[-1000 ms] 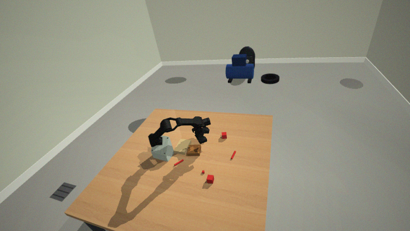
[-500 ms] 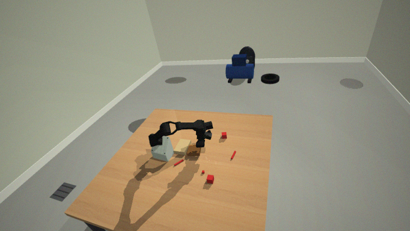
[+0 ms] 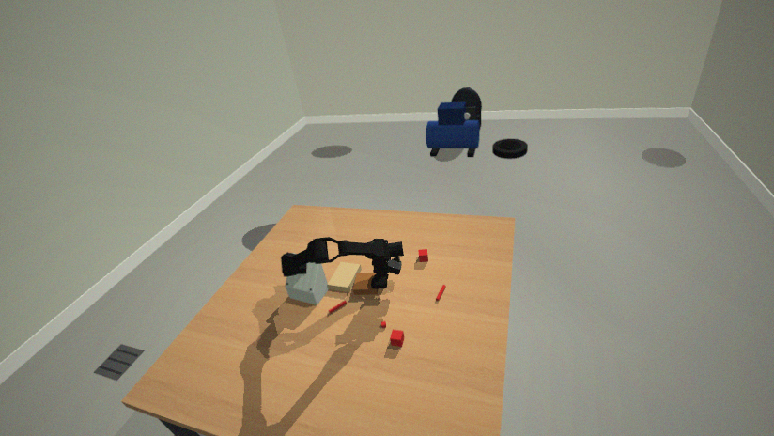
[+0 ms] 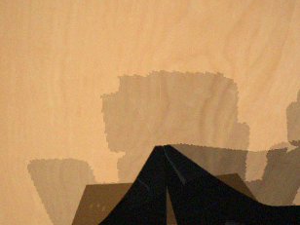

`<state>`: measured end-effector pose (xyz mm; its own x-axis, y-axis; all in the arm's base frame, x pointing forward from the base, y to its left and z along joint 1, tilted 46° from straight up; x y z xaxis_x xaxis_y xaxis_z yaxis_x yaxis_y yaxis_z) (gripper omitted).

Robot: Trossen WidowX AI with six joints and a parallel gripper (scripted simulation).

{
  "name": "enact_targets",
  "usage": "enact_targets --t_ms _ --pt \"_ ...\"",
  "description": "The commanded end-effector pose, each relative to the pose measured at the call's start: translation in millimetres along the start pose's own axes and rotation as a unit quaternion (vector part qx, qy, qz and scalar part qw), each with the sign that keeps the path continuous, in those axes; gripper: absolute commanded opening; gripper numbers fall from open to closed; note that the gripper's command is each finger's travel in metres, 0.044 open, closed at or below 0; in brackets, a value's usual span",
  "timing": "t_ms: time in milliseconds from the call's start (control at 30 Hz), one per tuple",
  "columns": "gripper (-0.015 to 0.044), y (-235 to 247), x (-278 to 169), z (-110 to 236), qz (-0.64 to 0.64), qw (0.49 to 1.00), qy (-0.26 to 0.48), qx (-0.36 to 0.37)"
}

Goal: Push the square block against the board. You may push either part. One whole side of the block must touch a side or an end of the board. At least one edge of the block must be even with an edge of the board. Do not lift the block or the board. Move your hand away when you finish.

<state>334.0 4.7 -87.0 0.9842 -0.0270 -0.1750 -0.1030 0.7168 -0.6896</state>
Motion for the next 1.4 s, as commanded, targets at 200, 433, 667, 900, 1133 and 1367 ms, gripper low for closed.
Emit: enact_targets --t_ms 200,433,667,900,1133,1367 --pt "0.0 0 -10 0 0.003 1.0 -0.005 -0.003" --pt "0.0 0 -19 0 0.003 1.0 -0.004 -0.003" --pt "0.0 0 -29 0 0.003 1.0 -0.004 -0.003" --pt "0.0 0 -39 0 0.003 1.0 -0.004 -0.003" --pt "0.0 0 -43 0 0.003 1.0 -0.004 -0.003" --pt "0.0 0 -32 0 0.003 1.0 -0.004 -0.003"
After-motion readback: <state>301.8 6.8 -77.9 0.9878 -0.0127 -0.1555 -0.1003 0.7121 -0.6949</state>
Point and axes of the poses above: the point midway between the two fingers, 35 mm back from their tips, its own z axis back along the fingers, its own y axis across the jaws, x = y × z, the point moved 9 cm from there along z, back along the fingers, and after that the axes turned 2 degrees about -z, right-handed, at the moved point
